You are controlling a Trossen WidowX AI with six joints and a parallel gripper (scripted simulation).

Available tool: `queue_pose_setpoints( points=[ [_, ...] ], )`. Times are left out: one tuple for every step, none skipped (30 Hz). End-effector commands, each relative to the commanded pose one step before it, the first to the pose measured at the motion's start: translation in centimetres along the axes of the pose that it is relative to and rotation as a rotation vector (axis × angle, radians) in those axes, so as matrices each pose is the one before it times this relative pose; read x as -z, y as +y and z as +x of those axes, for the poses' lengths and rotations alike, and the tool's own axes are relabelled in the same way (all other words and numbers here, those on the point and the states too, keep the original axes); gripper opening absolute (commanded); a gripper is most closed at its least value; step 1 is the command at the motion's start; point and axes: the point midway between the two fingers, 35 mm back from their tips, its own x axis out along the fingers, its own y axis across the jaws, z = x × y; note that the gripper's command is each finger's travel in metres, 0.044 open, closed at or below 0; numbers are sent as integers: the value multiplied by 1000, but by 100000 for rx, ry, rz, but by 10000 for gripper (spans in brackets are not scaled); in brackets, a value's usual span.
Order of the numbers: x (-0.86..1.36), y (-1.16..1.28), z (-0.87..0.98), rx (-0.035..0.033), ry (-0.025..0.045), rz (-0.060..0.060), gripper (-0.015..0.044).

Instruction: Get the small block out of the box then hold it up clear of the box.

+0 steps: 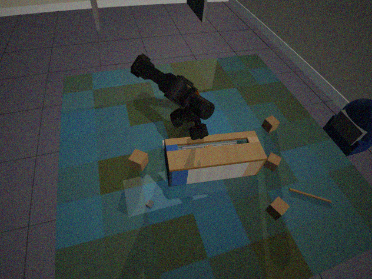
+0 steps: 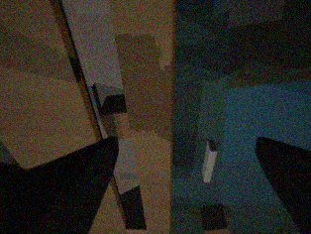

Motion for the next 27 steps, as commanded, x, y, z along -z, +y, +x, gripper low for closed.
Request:
queue_pose_setpoints(
  points=[
    [-227,91,569,-39,-376,64,400],
    [-53,30,152,-4,11,1,400],
    [-54,29,152,-4,11,1,400],
    [-54,28,152,-4,10,1,400],
    [-55,27,152,-4,9,1,400],
    [-55,26,152,-5,8,1,400],
    [-55,25,152,-5,7,1,400],
    [-56,24,152,-5,7,2,400],
    [-56,23,152,-5,6,2,400],
    [-57,22,152,-5,5,2,400],
    [-57,21,152,-5,4,2,400],
    [-58,20,152,-5,3,2,400],
    [-58,19,152,-5,2,2,400],
    [-58,18,152,-5,1,2,400],
    [-59,17,152,-5,1,2,400],
    [-59,16,152,-5,0,2,400],
    [-60,15,152,-6,-1,2,400],
    [-60,14,152,-6,-2,2,400],
    [-60,13,152,-6,-3,2,400],
    [-61,12,152,-6,-4,2,400],
    [-61,11,152,-6,-4,2,400],
    [-61,10,152,-6,-5,2,400],
    [-62,10,152,-6,-6,2,400],
    [-62,9,151,-6,-7,2,400],
    [-62,8,151,-6,-8,2,400],
    [-63,7,151,-6,-9,2,400],
    [-63,6,151,-6,-9,2,400]
  ],
)
